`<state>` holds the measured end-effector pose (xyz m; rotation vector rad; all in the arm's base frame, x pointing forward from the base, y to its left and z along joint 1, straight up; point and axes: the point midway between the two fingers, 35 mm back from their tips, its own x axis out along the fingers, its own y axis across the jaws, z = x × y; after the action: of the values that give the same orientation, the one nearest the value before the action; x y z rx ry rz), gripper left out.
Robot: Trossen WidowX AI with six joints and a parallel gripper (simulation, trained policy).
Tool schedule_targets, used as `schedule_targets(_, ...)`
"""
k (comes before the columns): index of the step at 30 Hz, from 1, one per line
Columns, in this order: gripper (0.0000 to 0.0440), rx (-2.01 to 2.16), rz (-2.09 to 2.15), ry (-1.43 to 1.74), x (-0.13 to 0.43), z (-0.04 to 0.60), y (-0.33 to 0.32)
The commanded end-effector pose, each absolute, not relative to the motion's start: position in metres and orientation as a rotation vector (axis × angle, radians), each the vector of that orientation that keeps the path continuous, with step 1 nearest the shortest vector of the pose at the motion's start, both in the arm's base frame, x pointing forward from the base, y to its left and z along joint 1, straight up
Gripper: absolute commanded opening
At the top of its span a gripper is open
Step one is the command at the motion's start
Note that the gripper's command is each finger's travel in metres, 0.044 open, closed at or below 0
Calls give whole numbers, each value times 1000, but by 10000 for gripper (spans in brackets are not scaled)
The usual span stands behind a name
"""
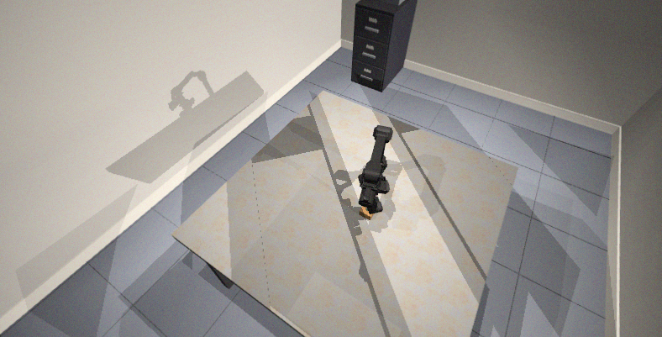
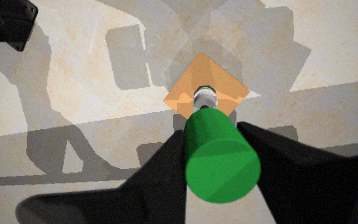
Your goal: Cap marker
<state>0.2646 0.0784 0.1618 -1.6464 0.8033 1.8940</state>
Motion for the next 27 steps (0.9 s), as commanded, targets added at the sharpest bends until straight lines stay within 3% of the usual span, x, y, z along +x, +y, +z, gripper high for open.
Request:
schedule_targets(1,0,-1652,1909,790,261,156,80)
schedule_targets(27,0,-1661,1985,721,252,104,81)
